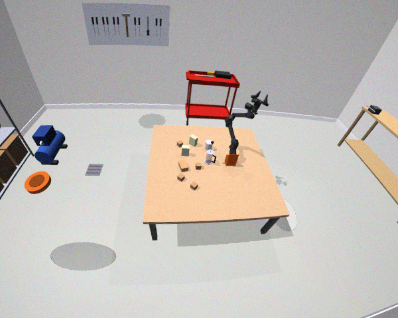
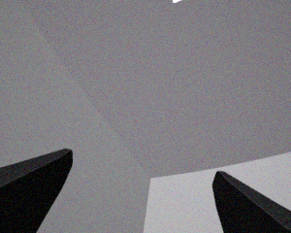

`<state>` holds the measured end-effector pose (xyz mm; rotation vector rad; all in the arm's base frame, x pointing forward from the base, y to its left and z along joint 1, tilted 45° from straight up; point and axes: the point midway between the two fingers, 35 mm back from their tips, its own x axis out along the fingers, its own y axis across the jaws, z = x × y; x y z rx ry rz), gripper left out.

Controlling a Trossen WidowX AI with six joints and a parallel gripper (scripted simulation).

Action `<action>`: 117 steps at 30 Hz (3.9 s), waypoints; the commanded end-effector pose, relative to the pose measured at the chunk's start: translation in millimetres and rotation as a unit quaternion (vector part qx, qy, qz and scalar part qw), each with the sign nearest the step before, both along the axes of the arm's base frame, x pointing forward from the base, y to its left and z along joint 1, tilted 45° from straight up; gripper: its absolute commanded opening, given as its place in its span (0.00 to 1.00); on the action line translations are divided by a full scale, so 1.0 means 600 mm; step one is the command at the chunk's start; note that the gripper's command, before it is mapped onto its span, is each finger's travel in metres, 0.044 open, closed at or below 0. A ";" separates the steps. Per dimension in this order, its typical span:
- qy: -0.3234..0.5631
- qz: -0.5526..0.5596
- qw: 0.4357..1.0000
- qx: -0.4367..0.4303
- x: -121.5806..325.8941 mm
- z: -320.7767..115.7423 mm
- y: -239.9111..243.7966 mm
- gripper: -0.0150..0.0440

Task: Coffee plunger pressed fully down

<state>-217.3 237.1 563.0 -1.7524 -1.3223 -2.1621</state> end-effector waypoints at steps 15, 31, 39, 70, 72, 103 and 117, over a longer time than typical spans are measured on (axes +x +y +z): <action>-0.157 -0.212 0.920 -0.289 0.066 -0.224 0.231 1.00; -0.327 -0.456 0.559 -0.610 0.357 -0.559 0.261 1.00; -0.425 -0.500 0.270 -0.705 0.517 -0.659 0.136 1.00; -0.564 -0.346 -0.227 -0.715 0.663 -0.709 -0.201 1.00; -0.564 -0.346 -0.226 -0.715 0.665 -0.711 -0.202 1.00; -0.563 -0.347 -0.229 -0.714 0.720 -0.727 -0.228 0.82; -0.563 -0.347 -0.229 -0.714 0.720 -0.727 -0.228 0.47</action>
